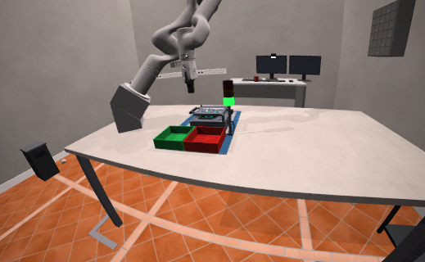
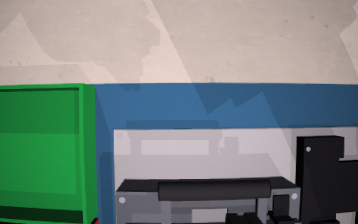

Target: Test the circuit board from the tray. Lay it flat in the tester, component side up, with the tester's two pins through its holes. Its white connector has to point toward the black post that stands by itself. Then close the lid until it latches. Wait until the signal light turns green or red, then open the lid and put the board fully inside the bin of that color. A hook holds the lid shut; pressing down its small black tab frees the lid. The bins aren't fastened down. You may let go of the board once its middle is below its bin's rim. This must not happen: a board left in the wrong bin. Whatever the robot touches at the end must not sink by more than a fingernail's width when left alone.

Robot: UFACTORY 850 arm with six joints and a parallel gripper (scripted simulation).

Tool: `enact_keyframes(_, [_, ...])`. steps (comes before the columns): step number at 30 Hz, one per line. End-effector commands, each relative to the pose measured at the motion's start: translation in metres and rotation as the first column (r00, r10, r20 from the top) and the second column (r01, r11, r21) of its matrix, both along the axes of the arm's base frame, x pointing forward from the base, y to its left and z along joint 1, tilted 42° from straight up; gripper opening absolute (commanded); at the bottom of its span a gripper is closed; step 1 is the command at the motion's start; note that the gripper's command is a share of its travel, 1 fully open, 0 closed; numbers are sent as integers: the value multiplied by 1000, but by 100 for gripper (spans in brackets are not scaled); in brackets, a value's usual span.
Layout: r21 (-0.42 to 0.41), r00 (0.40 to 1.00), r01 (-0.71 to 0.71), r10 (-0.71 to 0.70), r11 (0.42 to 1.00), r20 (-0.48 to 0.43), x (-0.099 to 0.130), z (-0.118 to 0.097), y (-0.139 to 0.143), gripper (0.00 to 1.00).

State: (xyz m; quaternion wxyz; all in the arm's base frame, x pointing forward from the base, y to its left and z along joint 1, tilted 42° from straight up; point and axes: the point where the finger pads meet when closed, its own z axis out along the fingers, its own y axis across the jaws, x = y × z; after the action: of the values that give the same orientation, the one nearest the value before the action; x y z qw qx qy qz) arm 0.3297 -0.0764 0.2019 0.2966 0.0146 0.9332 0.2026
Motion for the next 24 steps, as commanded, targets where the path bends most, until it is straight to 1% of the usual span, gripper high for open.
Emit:
enact_keyframes(1, [-1,1000,0,0,1000,1,0,0,0,0])
enact_keyframes(14, [-1,1000,0,0,1000,1,0,2,3,0])
enact_keyframes(18, [-1,1000,0,0,1000,1,0,6,13,0])
enact_keyframes(24, [-1,1000,0,0,1000,1,-1,17,36,0])
